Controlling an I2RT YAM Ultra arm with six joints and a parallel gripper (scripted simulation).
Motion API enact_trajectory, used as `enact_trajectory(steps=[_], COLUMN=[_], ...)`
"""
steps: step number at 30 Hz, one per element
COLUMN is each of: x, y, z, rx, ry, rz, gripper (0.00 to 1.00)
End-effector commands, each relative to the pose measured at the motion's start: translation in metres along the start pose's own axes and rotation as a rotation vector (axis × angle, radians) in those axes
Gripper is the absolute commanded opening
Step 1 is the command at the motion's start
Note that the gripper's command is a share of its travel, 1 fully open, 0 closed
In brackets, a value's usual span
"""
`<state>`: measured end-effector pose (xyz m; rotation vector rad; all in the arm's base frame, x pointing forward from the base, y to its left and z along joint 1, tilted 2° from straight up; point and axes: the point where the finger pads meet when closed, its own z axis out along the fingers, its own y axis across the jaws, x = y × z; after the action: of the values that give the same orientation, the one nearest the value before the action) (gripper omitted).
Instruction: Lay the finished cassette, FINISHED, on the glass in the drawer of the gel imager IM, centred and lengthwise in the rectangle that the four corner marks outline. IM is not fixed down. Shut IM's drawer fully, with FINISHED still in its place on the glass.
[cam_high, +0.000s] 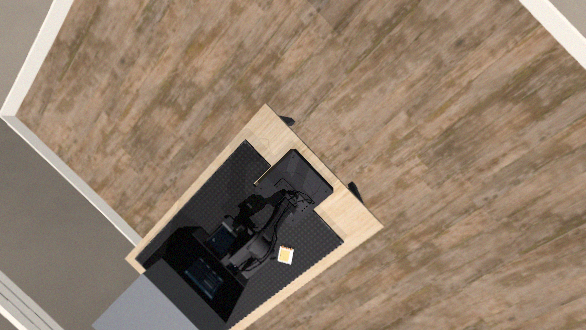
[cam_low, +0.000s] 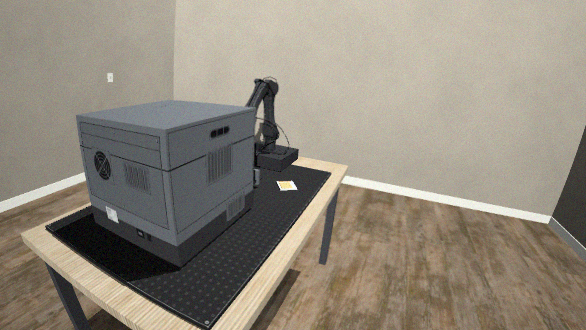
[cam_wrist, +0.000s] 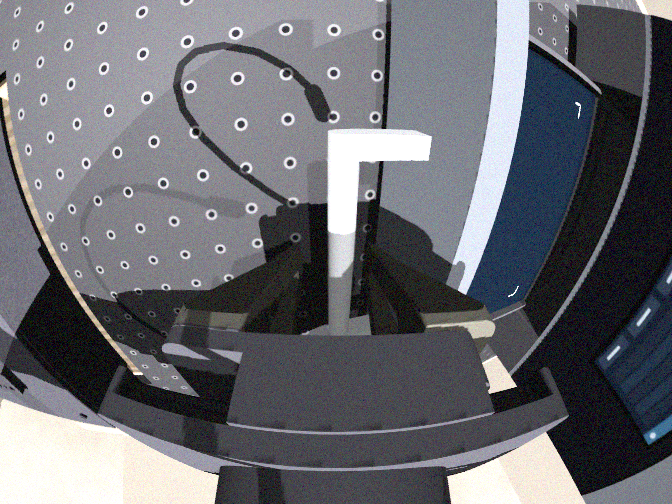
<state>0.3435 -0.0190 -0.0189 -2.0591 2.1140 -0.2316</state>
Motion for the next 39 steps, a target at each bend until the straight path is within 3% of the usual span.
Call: enact_trajectory(steps=[1, 3, 39], x=[-0.003, -0.003, 0.0], y=[-0.004, -0.013, -0.011], z=[-0.004, -0.015, -0.059], rx=[0.002, 0.034, 0.034], ry=[-0.014, -0.012, -0.01], rz=[0.004, 0.003, 0.002], gripper=[0.35, 0.35, 0.35])
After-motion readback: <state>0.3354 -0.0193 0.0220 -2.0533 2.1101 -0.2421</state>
